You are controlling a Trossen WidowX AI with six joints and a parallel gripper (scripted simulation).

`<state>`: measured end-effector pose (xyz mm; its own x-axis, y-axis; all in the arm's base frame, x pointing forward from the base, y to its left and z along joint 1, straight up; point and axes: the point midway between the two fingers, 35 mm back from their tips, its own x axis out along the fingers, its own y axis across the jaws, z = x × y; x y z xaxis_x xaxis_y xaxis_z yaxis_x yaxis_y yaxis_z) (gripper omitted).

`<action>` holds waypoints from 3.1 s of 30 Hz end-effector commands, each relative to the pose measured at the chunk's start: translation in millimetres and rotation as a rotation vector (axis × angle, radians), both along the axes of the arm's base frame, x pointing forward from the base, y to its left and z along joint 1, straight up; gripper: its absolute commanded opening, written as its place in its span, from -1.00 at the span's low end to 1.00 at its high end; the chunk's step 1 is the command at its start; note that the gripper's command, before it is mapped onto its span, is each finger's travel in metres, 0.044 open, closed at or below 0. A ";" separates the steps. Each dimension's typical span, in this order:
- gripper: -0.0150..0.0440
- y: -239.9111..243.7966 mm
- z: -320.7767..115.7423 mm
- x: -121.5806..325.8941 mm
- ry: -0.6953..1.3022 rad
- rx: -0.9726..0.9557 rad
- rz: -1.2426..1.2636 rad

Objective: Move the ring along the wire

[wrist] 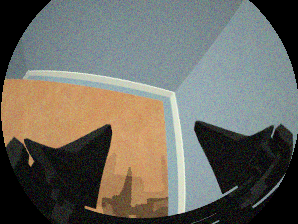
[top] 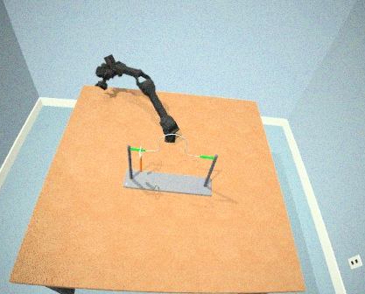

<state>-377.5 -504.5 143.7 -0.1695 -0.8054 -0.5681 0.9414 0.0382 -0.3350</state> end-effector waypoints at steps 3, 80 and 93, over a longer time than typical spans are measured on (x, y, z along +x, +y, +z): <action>0.60 -7.4 -2.9 14.1 -0.010 -0.015 0.029; 0.05 358.9 -63.4 575.4 -0.613 -0.255 1.597; 0.05 354.7 -34.1 609.8 -0.648 -0.219 1.553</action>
